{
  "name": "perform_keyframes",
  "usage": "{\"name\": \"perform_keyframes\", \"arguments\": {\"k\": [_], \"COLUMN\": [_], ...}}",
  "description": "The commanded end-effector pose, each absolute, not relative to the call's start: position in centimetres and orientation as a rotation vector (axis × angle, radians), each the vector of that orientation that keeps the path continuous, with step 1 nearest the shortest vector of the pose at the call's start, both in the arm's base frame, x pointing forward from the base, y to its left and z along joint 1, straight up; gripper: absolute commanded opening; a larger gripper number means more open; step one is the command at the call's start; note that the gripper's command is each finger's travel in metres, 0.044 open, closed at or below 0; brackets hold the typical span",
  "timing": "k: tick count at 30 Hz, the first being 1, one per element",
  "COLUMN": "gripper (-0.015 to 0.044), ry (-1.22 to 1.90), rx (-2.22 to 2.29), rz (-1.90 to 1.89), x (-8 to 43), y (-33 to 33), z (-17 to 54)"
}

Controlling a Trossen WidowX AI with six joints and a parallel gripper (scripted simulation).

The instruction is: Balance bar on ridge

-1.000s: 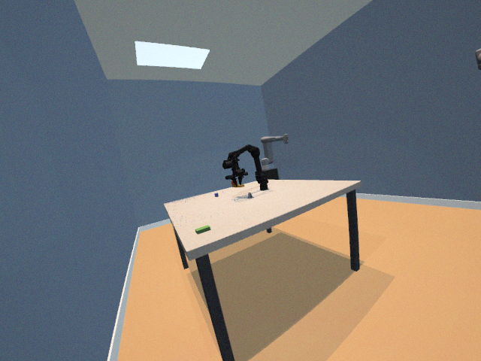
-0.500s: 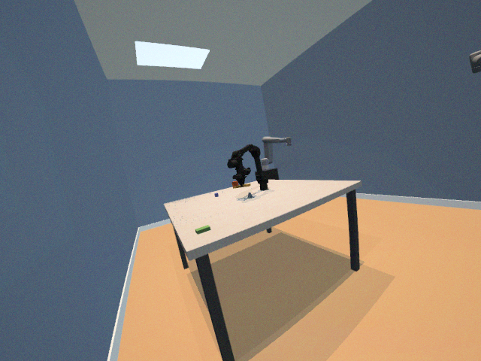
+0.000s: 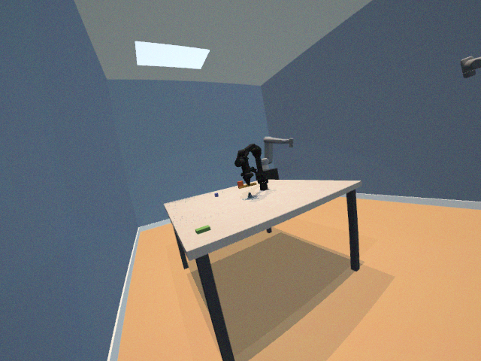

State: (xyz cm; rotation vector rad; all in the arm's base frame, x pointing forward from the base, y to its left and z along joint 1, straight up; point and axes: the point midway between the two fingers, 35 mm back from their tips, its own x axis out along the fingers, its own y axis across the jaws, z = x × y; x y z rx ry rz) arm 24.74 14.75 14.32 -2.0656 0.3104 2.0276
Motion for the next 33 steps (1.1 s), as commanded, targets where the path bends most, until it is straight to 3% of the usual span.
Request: {"name": "perform_keyframes", "arguments": {"k": [1,7,33], "gripper": [0.0000,0.0000,0.0000], "ry": [0.178,-0.008,-0.011], "rx": [-2.139,-2.233,-2.235], "rz": [2.098,2.190,2.192], "x": [23.6,22.0,22.1], "y": [15.2,15.1,14.8], "z": [14.4,14.4,10.7]}}
